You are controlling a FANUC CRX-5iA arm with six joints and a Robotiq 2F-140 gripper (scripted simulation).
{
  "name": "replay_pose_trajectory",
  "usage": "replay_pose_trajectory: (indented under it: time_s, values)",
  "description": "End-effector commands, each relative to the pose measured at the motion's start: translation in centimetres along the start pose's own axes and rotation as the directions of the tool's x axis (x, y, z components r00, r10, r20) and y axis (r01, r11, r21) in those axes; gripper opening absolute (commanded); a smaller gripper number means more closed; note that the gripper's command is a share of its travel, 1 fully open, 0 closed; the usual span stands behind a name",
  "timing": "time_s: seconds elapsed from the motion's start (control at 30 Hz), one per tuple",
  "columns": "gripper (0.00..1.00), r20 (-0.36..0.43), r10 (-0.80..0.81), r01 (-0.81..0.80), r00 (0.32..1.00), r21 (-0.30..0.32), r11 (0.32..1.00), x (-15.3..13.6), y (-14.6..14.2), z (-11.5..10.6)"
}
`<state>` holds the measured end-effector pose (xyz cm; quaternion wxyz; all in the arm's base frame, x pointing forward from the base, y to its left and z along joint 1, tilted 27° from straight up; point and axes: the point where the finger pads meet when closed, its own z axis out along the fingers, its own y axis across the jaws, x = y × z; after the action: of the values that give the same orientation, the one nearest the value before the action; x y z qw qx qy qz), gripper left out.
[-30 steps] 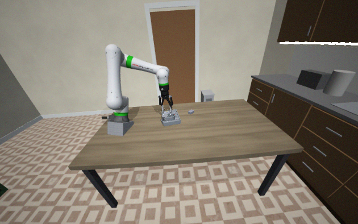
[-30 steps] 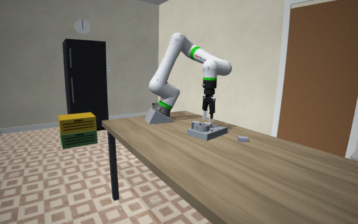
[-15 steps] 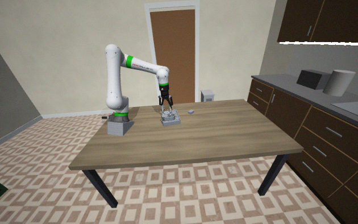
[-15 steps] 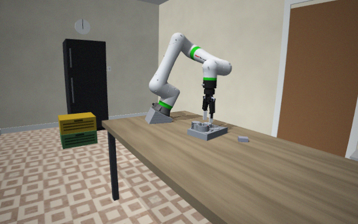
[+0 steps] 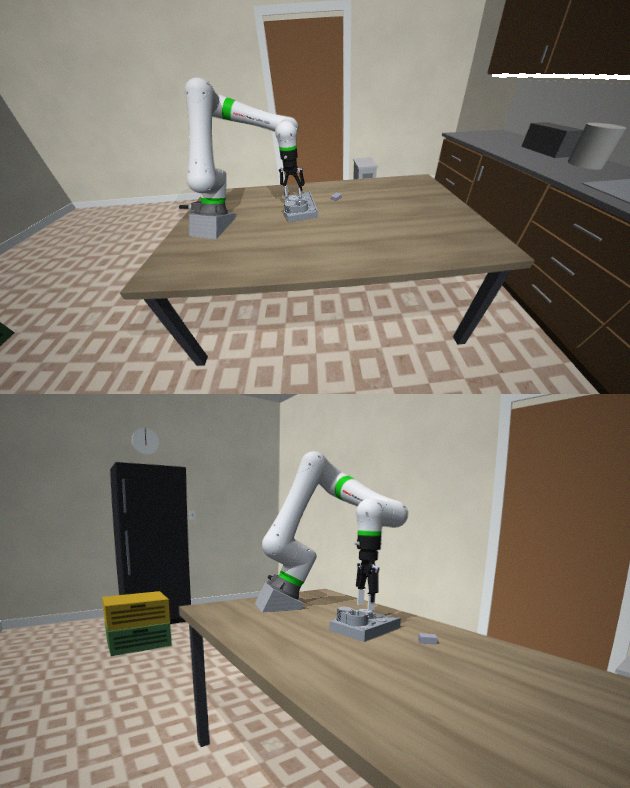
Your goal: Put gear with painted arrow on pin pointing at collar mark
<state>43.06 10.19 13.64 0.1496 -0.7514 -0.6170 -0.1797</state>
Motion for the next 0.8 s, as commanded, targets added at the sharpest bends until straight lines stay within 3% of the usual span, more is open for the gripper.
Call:
replay_pose_trajectory:
  time_s: [0.0, 0.77]
  values:
    - [0.53, 0.000, 0.000, 0.000, 1.000, 0.000, 1.000, 0.0, 0.0, 0.0]
    - [0.53, 0.000, 0.000, 0.000, 1.000, 0.000, 1.000, 0.0, 0.0, 2.0]
